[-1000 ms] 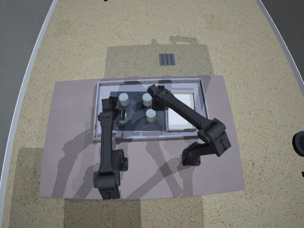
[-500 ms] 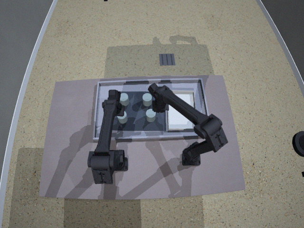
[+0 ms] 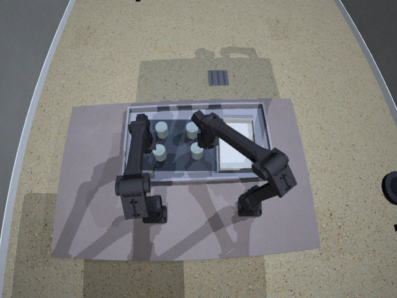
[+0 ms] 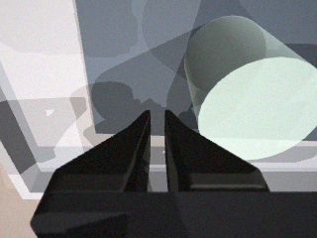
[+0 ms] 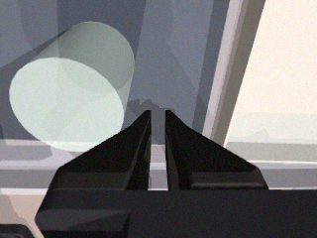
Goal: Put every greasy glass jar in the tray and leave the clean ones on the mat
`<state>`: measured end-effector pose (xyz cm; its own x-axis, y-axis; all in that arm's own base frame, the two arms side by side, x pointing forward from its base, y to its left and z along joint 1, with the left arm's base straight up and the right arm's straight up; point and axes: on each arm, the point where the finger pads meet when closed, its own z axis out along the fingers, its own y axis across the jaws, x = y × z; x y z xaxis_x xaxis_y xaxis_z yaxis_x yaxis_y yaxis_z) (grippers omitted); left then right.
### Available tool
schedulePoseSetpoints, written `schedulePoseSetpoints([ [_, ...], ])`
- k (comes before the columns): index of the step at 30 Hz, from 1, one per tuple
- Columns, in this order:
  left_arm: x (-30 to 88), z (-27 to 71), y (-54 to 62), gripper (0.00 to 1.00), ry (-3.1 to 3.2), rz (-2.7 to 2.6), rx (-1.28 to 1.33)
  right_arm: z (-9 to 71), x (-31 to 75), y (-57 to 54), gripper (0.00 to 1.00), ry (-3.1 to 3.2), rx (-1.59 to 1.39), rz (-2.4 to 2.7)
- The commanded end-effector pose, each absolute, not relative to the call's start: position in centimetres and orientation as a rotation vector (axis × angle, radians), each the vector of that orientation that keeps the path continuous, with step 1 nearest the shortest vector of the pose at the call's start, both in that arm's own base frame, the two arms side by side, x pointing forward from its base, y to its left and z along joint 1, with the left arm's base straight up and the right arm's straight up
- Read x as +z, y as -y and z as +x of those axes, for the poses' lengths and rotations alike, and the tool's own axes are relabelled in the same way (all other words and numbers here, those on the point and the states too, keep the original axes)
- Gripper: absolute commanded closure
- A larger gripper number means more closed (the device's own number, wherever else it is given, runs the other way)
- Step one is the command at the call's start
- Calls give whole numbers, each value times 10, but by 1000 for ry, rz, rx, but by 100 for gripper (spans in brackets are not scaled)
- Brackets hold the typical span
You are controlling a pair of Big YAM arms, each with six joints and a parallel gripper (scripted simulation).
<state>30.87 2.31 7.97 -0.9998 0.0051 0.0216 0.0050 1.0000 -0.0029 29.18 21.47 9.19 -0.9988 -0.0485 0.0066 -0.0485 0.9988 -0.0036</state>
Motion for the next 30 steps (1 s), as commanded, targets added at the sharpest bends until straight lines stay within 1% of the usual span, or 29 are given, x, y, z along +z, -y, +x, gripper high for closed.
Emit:
schedulePoseSetpoints([
  [1,84,327,-23,90,3155,-8,-4,304,91,-215,90,3146,-7,79],
  [11,73,332,-19,90,3158,-18,-4,300,75,-215,90,3138,0,93],
  [15,74,327,-22,45,3162,-5,-5,303,72,-218,90,3146,-8,81],
  [16,73,325,-22,35,3158,-6,-4,303,70,-217,90,3145,-7,81],
  [20,71,320,-21,35,3155,-12,-1,301,74,-216,45,3154,-17,82],
  [21,71,319,-21,35,3154,-12,-1,300,73,-215,35,3151,-14,82],
  [30,68,314,-21,35,3143,-12,0,304,79,-218,35,3164,-28,84],
])
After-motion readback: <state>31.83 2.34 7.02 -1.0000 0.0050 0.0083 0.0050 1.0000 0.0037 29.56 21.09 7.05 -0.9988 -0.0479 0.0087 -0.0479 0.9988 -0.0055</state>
